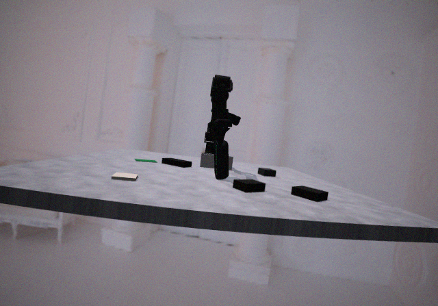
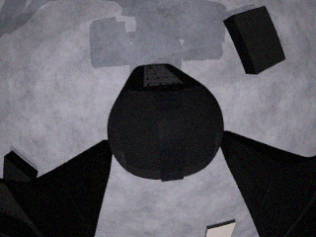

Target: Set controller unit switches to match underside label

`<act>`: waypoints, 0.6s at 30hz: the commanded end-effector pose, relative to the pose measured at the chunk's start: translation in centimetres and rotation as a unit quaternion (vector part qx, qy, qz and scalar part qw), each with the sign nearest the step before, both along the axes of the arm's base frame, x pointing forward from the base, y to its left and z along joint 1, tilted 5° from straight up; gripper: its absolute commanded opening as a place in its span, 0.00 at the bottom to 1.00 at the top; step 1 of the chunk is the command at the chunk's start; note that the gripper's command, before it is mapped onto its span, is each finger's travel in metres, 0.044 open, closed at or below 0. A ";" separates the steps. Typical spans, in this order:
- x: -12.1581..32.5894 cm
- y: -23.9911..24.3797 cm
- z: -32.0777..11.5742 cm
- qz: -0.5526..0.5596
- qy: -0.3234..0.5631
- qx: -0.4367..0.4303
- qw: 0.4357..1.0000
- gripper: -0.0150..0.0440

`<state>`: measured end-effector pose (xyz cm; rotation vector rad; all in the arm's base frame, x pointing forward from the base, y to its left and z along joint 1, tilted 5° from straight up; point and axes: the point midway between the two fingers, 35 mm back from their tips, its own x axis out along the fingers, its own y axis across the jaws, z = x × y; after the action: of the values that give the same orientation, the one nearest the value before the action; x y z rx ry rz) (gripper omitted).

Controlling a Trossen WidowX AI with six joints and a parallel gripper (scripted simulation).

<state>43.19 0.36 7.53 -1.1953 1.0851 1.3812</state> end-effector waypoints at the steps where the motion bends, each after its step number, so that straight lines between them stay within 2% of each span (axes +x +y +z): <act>1: 0.0 -0.5 -0.7 0.001 0.005 -0.010 1.000 0.83; 18: 0.2 -1.7 -1.0 0.002 0.002 -0.031 1.000 0.83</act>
<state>43.42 -1.05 7.28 -1.2351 1.1184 1.3554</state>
